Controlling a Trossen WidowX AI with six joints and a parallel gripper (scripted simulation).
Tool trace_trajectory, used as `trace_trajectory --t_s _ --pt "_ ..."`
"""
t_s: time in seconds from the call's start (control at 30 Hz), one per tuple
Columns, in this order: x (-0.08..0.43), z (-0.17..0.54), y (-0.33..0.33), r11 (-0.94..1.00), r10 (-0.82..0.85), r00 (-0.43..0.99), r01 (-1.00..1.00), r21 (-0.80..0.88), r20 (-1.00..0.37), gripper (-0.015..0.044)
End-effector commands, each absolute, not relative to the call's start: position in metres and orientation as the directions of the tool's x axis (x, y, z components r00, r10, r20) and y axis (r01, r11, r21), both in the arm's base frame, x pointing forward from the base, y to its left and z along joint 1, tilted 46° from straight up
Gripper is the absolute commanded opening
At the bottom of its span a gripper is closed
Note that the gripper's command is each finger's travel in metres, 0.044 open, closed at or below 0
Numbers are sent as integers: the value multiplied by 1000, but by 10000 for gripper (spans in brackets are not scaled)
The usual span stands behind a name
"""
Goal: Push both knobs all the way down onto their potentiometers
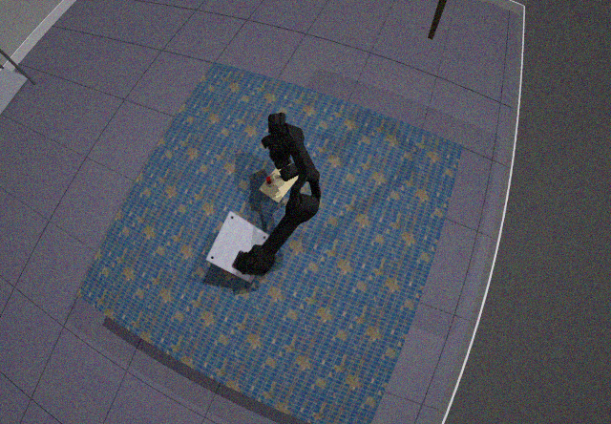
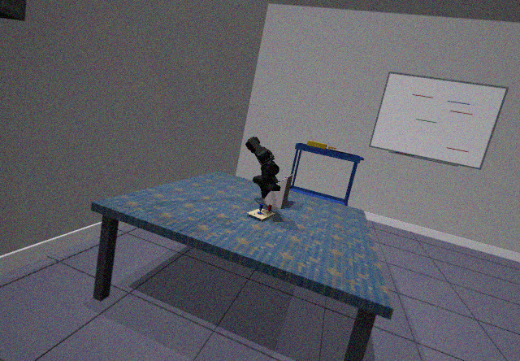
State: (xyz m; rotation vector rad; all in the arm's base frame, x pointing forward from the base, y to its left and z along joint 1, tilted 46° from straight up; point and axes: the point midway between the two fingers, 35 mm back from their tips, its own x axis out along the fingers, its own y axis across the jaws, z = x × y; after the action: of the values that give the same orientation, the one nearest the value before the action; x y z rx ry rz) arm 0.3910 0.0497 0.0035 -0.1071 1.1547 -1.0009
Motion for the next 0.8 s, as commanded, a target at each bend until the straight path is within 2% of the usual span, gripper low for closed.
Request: trace_trajectory --t_s 0.0,0.77 --pt "391 -2 42 581 -709 39 598 -552 -704 0" --pt "391 -15 28 580 -710 39 599 -552 -703 0"
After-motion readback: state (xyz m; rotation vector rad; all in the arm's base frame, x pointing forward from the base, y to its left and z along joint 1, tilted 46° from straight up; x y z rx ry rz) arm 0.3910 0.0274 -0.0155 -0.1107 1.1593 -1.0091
